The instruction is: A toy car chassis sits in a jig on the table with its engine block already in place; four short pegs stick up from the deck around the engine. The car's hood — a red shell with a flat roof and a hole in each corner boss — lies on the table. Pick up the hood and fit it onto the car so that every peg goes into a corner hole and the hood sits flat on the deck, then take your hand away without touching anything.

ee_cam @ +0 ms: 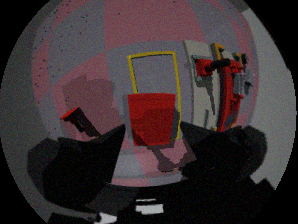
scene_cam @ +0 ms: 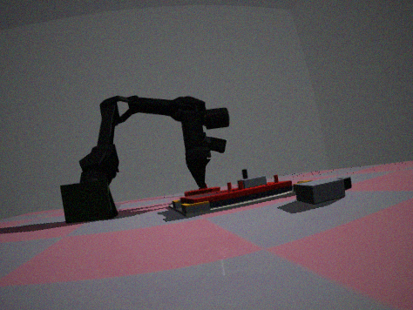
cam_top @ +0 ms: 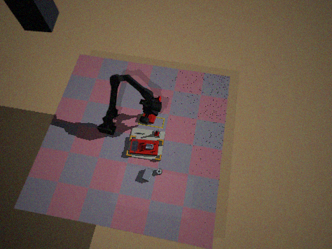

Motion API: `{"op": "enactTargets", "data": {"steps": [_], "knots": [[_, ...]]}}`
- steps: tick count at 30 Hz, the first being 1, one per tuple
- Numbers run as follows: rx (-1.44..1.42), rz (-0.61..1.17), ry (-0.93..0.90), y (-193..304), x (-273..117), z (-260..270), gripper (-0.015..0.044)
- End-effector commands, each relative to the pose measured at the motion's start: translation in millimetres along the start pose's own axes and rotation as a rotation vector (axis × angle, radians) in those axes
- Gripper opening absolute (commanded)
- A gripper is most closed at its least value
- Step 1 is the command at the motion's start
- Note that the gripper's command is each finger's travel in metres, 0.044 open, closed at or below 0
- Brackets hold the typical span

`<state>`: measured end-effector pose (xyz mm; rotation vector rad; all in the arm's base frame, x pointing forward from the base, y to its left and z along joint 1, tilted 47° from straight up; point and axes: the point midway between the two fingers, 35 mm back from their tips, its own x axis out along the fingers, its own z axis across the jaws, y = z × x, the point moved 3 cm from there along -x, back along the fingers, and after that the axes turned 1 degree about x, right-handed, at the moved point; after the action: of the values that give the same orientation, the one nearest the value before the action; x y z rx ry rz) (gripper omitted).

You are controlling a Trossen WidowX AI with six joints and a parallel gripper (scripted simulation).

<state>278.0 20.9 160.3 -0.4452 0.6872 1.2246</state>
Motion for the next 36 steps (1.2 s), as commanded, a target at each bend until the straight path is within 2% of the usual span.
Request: {"op": "enactTargets", "data": {"steps": [1, 36], "knots": [[0.002, 0.000, -0.006, 0.5, 2.6, 0.9, 0.0440], [0.002, 0.000, -0.007, 0.6, 18.8, 1.1, 0.0440]]}}
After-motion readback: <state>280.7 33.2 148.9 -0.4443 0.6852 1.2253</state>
